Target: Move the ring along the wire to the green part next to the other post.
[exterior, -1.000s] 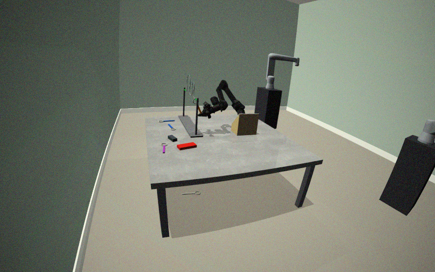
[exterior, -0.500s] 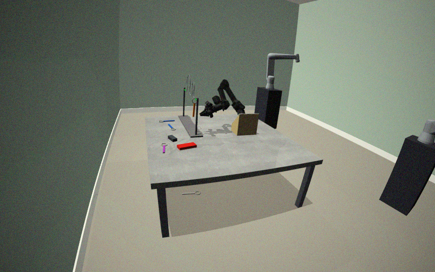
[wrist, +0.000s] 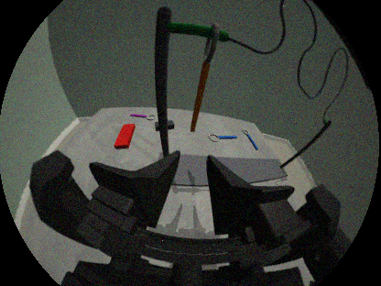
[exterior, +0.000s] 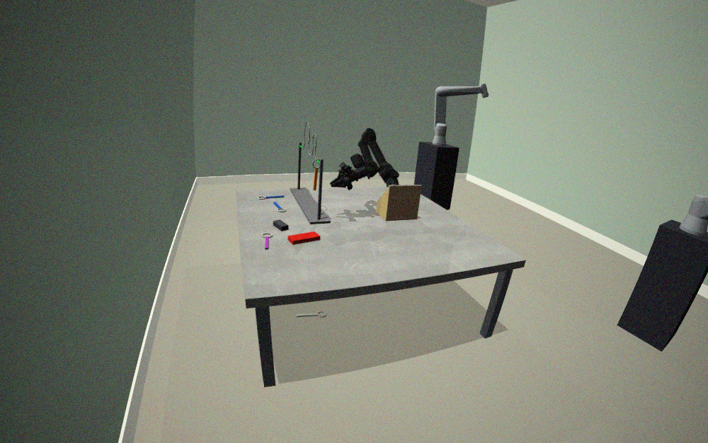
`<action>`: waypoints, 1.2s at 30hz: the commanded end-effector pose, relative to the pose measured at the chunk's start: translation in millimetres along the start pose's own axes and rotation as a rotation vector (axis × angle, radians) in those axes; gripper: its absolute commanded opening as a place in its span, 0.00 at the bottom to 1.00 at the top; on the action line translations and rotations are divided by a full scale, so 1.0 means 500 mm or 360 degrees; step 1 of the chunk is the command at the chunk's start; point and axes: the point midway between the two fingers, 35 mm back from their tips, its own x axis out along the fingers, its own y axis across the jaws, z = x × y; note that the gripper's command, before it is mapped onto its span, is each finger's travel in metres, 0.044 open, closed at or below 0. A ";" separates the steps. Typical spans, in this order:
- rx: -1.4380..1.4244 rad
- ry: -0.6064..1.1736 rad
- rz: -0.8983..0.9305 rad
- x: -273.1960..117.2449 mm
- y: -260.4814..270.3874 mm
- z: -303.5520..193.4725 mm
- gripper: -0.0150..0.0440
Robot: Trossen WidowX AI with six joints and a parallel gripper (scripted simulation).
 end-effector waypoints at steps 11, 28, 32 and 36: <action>0.0008 0.0002 -0.0009 -0.002 -0.002 0.000 0.53; -0.0131 0.0057 0.0103 -0.110 -0.003 -0.014 1.00; -0.0131 0.0057 0.0103 -0.110 -0.003 -0.014 1.00; -0.0131 0.0057 0.0103 -0.110 -0.003 -0.014 1.00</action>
